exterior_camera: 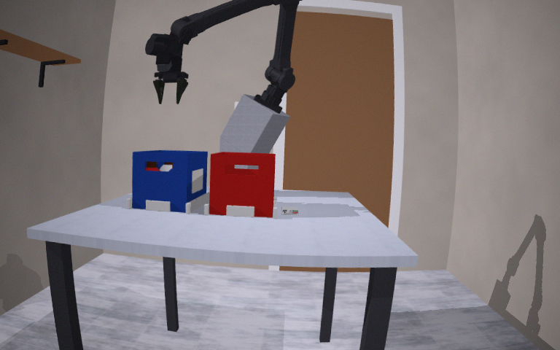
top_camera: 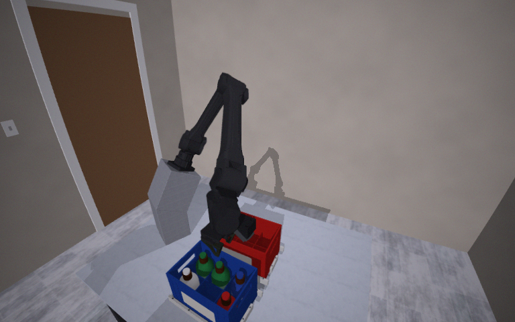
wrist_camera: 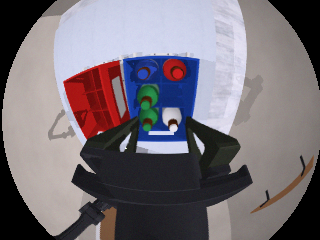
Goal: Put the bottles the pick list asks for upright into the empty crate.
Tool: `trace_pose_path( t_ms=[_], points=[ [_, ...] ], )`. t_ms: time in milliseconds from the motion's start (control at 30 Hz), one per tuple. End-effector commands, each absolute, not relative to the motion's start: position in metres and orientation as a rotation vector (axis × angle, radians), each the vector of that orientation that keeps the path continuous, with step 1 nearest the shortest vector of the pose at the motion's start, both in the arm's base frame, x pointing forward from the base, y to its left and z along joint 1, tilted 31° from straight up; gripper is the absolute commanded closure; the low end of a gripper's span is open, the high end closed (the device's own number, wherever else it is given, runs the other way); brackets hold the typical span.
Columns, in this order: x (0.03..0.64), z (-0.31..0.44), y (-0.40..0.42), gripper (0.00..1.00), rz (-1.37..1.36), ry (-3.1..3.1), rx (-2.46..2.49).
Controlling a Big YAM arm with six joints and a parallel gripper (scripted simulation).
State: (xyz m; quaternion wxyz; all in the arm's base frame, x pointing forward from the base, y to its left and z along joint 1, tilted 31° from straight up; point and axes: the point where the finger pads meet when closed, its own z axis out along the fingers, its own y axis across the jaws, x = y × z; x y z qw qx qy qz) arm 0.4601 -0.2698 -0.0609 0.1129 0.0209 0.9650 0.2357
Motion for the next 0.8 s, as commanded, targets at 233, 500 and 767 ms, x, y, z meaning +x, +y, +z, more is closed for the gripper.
trace_pose_path(
  t_ms=[233,500,767],
  points=[
    [0.4680,-0.0742,-0.2586,0.39,0.707,2.840,0.049],
    [0.4680,-0.0743,-0.2583,0.39,0.707,2.840,0.049],
    [0.4683,-0.0743,-0.2583,0.39,0.707,2.840,0.049]
  ],
)
